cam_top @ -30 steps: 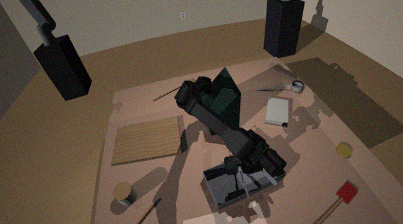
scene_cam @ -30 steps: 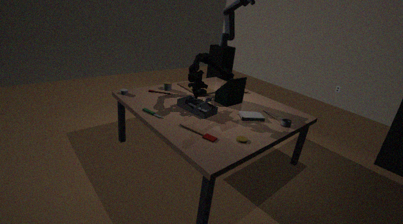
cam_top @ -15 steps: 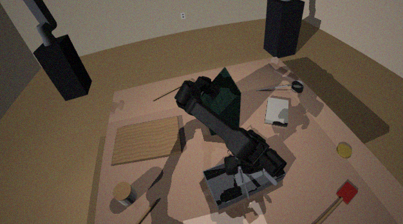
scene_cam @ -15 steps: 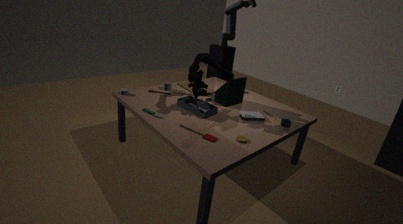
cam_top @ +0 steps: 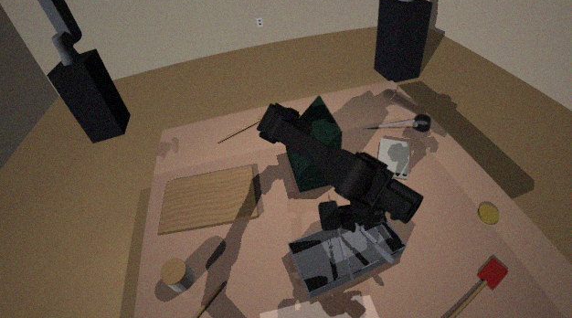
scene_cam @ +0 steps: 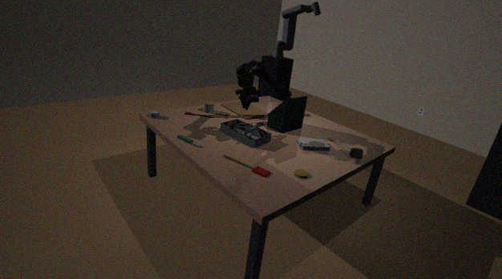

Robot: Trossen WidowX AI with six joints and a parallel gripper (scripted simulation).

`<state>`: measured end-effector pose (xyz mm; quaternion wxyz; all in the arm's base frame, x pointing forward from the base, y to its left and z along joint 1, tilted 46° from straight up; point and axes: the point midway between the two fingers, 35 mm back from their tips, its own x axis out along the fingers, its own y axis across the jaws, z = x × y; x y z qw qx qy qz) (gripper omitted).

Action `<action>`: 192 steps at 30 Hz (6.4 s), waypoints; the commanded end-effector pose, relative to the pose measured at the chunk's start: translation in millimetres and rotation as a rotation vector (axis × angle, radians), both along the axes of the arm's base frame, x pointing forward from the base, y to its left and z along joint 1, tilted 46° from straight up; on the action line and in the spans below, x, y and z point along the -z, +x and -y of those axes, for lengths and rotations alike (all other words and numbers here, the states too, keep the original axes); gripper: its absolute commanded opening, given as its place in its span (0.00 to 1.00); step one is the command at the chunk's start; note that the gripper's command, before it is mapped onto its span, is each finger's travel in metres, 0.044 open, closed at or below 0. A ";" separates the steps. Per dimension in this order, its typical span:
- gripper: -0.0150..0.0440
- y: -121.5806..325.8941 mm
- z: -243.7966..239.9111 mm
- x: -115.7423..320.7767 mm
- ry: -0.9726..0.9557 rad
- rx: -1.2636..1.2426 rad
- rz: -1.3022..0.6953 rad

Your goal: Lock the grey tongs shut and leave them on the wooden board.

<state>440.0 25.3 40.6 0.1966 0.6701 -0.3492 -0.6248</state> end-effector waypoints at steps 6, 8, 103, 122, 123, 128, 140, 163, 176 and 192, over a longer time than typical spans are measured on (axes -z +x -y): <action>0.85 1.7 -3.6 -3.1 0.005 -0.007 0.016; 0.93 1.7 -3.6 -3.1 0.005 -0.007 0.016; 1.00 -70.4 79.4 95.9 -0.094 2.006 2.037; 1.00 -74.9 102.5 117.0 -0.096 2.002 2.041; 1.00 -75.2 103.7 118.0 -0.096 2.002 2.042; 1.00 -76.7 108.9 122.6 -0.097 2.001 2.043; 0.78 -73.5 106.6 120.0 -0.088 2.014 2.045; 0.52 -73.5 106.6 120.0 -0.088 2.014 2.045; 0.37 -73.5 106.6 120.0 -0.088 2.014 2.045; 0.00 -72.8 104.5 118.3 -0.088 2.014 2.044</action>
